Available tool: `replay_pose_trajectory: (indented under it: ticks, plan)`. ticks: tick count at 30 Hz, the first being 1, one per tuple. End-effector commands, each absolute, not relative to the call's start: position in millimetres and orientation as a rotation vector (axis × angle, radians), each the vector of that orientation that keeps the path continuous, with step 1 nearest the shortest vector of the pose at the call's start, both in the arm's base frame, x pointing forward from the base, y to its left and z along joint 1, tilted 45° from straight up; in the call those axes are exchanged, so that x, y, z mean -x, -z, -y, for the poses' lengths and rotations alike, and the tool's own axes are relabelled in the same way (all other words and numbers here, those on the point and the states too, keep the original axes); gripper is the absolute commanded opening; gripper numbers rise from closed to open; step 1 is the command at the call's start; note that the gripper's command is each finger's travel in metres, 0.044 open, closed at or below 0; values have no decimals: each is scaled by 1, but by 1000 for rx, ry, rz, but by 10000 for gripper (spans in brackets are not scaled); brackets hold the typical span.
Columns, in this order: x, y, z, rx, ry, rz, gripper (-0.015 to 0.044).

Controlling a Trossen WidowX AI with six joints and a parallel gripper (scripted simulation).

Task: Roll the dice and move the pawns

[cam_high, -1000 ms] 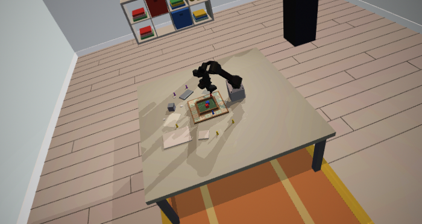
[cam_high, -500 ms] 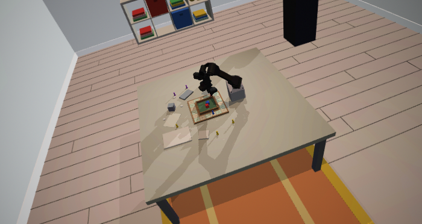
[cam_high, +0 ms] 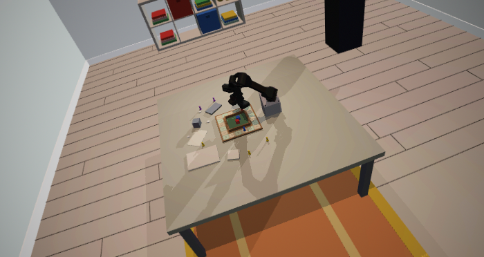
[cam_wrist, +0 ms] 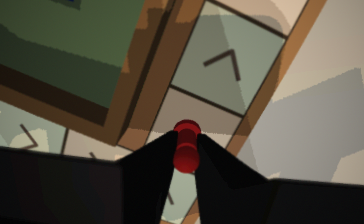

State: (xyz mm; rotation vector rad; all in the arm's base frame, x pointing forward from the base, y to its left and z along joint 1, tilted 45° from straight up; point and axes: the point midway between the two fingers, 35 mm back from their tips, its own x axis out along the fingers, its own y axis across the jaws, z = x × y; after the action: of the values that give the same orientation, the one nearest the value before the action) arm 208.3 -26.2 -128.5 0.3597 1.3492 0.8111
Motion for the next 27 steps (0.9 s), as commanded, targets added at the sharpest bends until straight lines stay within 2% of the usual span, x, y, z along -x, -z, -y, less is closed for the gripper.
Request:
replay_pose_trajectory:
  ticks: [1, 21, 27]
  plan:
    - [-208, 129, 25, -367, -810, -1347, 0]
    - [-212, 42, 113, -363, -805, -1351, 0]
    - [-212, 39, 116, -363, -806, -1351, 0]
